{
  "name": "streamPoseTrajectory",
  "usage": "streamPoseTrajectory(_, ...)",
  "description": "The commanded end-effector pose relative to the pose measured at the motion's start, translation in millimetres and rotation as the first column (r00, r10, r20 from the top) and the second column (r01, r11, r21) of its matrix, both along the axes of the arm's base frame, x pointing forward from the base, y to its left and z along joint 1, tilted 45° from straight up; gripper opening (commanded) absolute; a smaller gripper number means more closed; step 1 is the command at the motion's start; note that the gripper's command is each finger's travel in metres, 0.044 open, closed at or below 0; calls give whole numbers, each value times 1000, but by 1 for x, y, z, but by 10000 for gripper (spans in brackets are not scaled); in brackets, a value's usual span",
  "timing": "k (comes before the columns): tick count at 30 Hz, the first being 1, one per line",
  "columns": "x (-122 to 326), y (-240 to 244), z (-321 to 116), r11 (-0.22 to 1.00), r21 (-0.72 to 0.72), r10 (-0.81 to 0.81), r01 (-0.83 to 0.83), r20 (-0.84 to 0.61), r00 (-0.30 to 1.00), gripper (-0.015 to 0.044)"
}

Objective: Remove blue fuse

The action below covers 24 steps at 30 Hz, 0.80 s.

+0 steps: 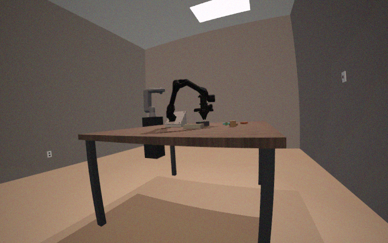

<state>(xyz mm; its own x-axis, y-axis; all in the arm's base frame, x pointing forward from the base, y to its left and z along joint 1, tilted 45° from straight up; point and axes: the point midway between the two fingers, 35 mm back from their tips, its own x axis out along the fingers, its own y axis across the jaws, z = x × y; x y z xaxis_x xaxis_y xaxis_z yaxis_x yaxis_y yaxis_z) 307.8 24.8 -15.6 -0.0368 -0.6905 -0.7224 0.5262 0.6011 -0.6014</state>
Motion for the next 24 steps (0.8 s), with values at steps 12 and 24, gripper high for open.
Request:
streamPoseTrajectory(12, -1, -9, -8, 1000, -5, 4, -4, -3, 1000, 74)
streamPoseTrajectory(24, -1, -15, -14, 1000, -5, 4, -4, -3, 1000, 74)
